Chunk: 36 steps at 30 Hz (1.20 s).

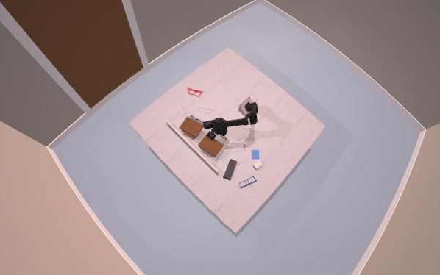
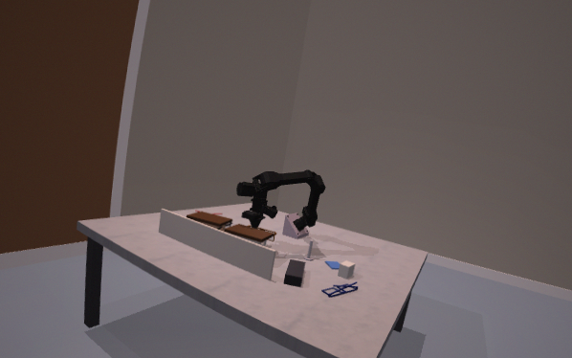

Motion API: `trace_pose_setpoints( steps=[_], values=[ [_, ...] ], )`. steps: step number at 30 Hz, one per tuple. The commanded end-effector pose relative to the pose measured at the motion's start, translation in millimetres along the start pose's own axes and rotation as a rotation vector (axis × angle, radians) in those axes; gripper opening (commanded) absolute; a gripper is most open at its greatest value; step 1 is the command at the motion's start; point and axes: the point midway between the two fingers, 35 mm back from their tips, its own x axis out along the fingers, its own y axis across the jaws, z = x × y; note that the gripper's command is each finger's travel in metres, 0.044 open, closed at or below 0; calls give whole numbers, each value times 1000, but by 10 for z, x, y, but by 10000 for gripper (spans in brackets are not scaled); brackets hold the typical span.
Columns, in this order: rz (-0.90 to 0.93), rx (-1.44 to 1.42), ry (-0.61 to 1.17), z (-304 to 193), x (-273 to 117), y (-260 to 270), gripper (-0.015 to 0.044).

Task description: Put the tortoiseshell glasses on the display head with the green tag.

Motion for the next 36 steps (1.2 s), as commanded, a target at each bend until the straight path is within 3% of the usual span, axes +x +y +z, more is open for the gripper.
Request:
trace_pose_setpoints(
  steps=[1,36],
  values=[
    [1,7,-7,-4,14,-67,0],
    [0,6,-7,-2,44,-341,0]
  ],
)
